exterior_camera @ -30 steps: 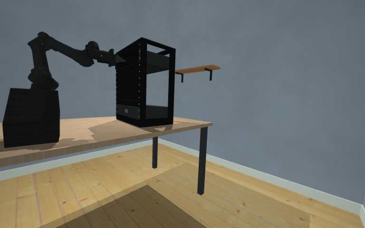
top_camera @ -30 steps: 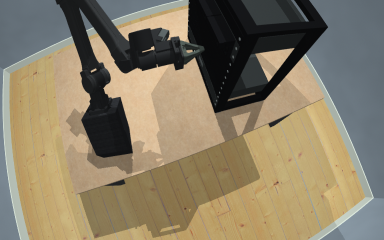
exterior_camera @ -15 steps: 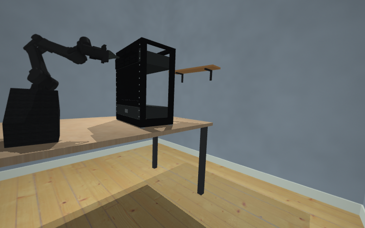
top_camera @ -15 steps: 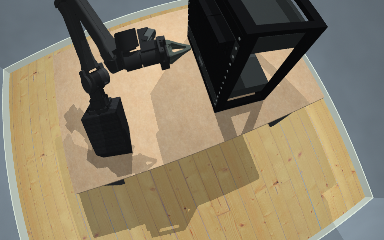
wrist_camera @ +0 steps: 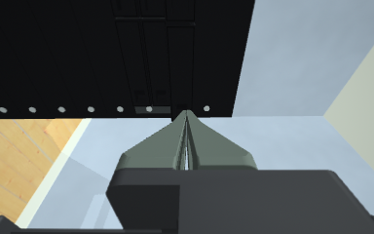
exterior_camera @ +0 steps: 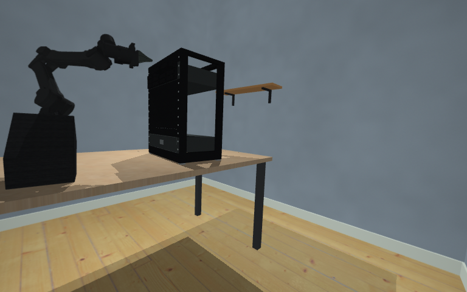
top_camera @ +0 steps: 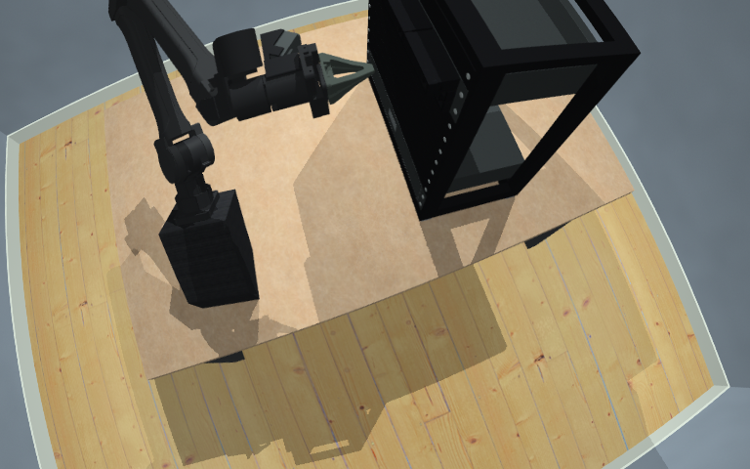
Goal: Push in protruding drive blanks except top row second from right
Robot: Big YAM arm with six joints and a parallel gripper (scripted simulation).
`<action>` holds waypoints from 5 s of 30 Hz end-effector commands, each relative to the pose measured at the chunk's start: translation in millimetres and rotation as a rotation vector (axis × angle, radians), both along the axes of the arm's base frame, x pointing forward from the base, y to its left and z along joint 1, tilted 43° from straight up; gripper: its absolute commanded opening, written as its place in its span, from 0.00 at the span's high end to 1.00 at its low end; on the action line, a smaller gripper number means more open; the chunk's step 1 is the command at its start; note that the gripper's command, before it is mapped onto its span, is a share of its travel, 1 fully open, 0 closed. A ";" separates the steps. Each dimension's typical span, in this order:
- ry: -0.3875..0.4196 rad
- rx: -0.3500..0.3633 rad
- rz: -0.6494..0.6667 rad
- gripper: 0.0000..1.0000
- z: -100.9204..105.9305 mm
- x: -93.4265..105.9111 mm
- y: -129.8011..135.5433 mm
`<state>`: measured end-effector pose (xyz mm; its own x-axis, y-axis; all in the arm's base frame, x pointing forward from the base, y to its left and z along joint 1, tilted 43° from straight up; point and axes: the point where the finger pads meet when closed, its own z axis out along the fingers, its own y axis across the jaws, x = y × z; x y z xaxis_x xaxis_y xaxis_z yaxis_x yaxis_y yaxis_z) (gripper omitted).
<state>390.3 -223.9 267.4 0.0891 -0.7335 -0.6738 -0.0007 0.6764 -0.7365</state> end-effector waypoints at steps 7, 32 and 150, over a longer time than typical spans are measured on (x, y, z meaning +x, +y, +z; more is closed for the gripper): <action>-0.017 -0.026 0.035 1.00 18.8 67.6 4.4; 0.009 0.001 0.010 1.00 2.8 54.3 -3.1; -0.016 -0.018 0.039 1.00 15.3 128.4 17.0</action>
<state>488.2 -214.6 272.0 0.0903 -0.7354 -0.6716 0.0047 0.6746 -0.7381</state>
